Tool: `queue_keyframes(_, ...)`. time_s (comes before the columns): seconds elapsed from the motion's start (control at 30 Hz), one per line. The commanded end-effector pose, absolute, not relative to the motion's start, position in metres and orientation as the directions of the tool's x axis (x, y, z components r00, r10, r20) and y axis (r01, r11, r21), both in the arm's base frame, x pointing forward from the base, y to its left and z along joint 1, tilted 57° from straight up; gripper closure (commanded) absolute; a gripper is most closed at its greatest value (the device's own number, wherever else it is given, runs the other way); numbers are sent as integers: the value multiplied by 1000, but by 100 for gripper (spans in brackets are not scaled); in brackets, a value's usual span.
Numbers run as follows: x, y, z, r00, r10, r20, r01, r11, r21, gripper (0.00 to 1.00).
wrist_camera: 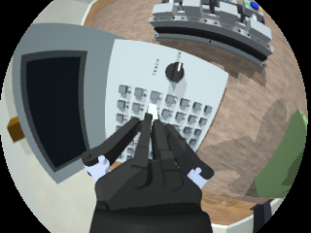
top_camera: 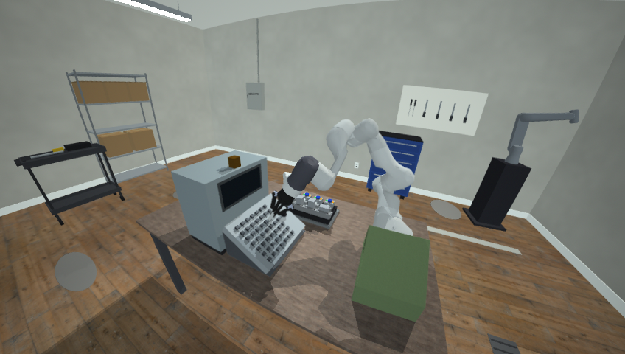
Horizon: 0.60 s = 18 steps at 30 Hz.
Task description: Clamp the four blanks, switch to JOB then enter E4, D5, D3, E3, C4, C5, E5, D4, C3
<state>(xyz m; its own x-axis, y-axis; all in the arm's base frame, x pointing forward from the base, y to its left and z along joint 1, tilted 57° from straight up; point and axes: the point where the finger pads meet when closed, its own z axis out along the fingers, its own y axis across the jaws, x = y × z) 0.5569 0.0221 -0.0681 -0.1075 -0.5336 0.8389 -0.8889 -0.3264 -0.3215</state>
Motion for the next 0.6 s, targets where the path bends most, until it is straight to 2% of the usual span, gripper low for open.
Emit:
queue_keyframes(0.0,559,21,-69,-111,-536,837,-888,-326,-326,100)
queue_keyframes(0.57,555,28,-65,-111,-536,837,-888,-326,-326,100)
